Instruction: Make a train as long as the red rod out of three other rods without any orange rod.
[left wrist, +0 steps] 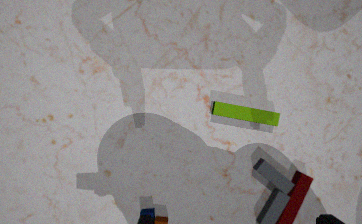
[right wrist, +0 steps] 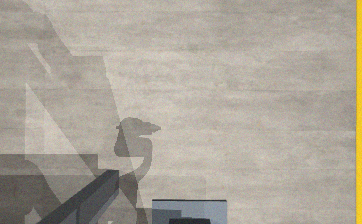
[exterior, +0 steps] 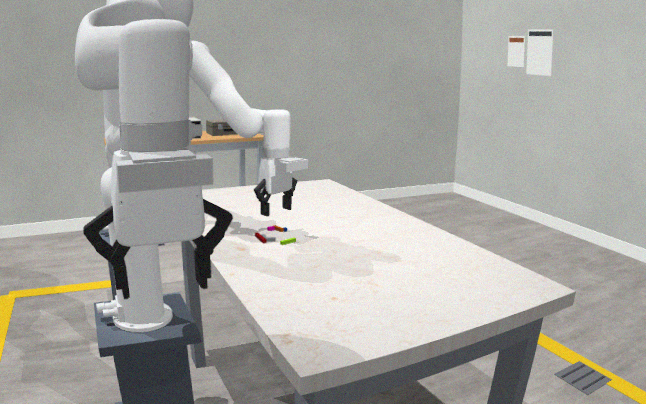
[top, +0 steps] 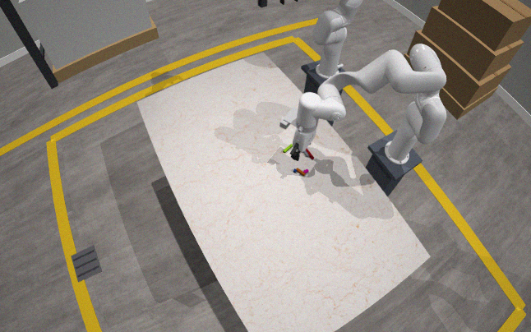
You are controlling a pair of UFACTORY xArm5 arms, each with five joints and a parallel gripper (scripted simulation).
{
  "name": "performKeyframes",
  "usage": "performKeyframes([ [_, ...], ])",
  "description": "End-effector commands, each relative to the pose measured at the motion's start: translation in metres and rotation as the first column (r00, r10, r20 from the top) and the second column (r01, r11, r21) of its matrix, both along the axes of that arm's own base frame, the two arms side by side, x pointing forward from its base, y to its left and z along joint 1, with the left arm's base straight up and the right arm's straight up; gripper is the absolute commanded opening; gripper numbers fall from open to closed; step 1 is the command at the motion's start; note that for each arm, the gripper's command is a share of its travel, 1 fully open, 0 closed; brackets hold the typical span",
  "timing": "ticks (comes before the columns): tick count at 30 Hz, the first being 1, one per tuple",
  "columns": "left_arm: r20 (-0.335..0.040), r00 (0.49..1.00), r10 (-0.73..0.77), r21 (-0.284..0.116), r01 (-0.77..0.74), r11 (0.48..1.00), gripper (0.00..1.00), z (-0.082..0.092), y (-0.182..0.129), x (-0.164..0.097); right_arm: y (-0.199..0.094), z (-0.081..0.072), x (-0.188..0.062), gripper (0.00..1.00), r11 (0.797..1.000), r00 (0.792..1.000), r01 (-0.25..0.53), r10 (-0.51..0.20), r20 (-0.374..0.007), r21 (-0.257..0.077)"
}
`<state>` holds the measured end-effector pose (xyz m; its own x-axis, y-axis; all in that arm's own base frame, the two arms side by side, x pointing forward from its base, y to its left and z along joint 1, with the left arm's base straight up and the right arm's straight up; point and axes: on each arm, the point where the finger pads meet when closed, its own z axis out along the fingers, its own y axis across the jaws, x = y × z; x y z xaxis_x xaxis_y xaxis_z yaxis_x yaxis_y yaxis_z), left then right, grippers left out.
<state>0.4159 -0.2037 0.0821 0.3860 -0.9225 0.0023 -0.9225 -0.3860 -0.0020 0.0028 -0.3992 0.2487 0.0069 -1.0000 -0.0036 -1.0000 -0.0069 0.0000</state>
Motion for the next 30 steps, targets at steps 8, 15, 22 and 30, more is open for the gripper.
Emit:
performKeyframes([
  [8,0.001,0.94,-0.341,0.001,0.341,0.94,1.0,0.001,-0.007,0.013,-0.001,0.001,0.0,1.0,1.0,1.0,0.0,0.0,0.0,-0.004],
  [15,0.001,0.874,-0.486,0.002,0.486,0.874,1.0,0.001,-0.01,0.018,-0.001,0.001,0.0,1.0,1.0,1.0,0.0,0.0,0.0,-0.004],
  [22,0.001,0.76,-0.65,0.002,0.65,0.76,1.0,0.001,-0.014,0.024,-0.001,0.001,0.0,1.0,1.0,1.0,0.0,0.0,0.0,-0.004],
  [30,0.001,0.605,-0.796,0.003,0.796,0.605,1.0,0.0,-0.018,0.031,-0.001,0.001,0.0,1.0,1.0,1.0,0.0,0.0,0.0,-0.004],
])
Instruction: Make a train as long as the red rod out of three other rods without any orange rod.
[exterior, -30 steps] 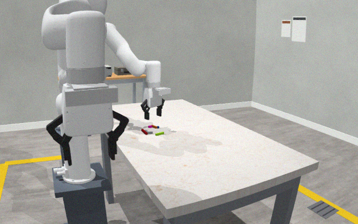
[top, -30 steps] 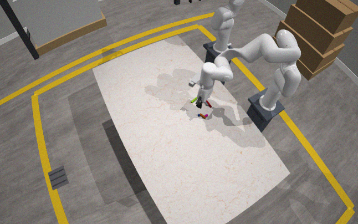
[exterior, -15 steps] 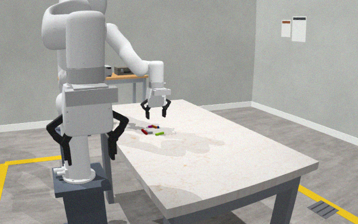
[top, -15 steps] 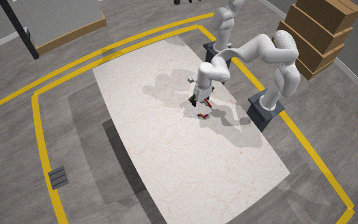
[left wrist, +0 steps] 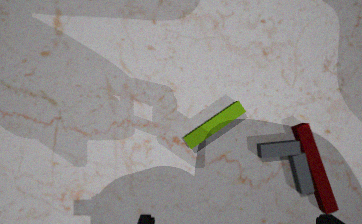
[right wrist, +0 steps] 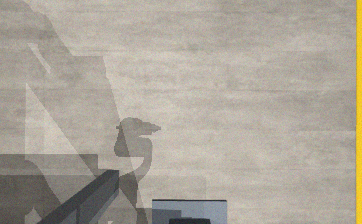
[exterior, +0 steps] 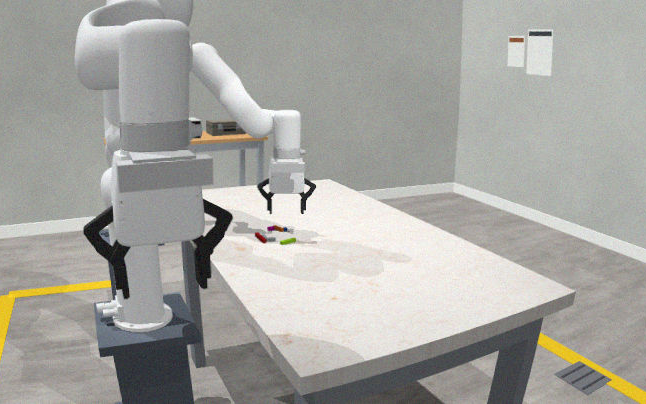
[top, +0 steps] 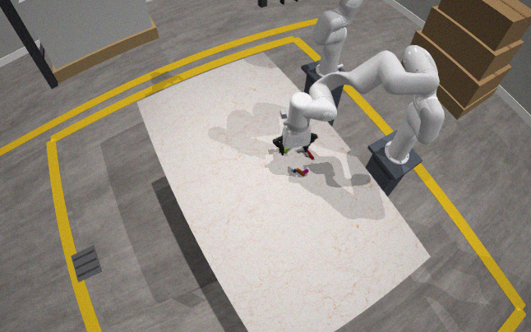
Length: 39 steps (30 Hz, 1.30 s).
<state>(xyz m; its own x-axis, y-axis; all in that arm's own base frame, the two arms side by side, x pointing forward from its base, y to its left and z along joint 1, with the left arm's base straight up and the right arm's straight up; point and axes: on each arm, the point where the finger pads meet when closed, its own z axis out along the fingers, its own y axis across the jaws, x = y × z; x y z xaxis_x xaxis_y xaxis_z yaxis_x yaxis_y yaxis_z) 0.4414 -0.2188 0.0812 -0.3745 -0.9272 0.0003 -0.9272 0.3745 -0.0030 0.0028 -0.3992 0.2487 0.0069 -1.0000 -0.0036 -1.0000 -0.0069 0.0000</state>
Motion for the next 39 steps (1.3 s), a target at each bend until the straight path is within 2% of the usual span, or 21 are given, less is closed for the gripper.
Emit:
performKeyframes([
  [1,0.001,0.986,-0.167,0.0,0.167,0.986,1.0,0.0012,-0.0036,0.0064,-0.0008,0.0013,0.0,1.0,1.0,1.0,0.0,0.0,0.0,-0.004],
  [3,0.001,0.986,-0.167,0.0,0.167,0.986,1.0,0.0012,-0.0036,0.0064,-0.0008,0.0013,0.0,1.0,1.0,1.0,0.0,0.0,0.0,-0.004],
  [6,0.001,0.959,-0.284,0.001,0.284,0.959,1.0,0.0008,-0.0059,0.0102,-0.0008,0.0013,0.0,1.0,1.0,1.0,0.0,0.0,0.0,-0.004],
  [13,0.001,0.911,-0.414,0.001,0.414,0.911,1.0,0.0004,-0.0086,0.0145,-0.0008,0.0013,0.0,1.0,1.0,1.0,0.0,0.0,0.0,-0.004],
  [39,0.001,0.905,-0.425,0.001,0.425,0.905,1.0,0.0004,-0.0088,0.0149,-0.0008,0.0013,0.0,1.0,1.0,1.0,0.0,0.0,0.0,-0.004],
])
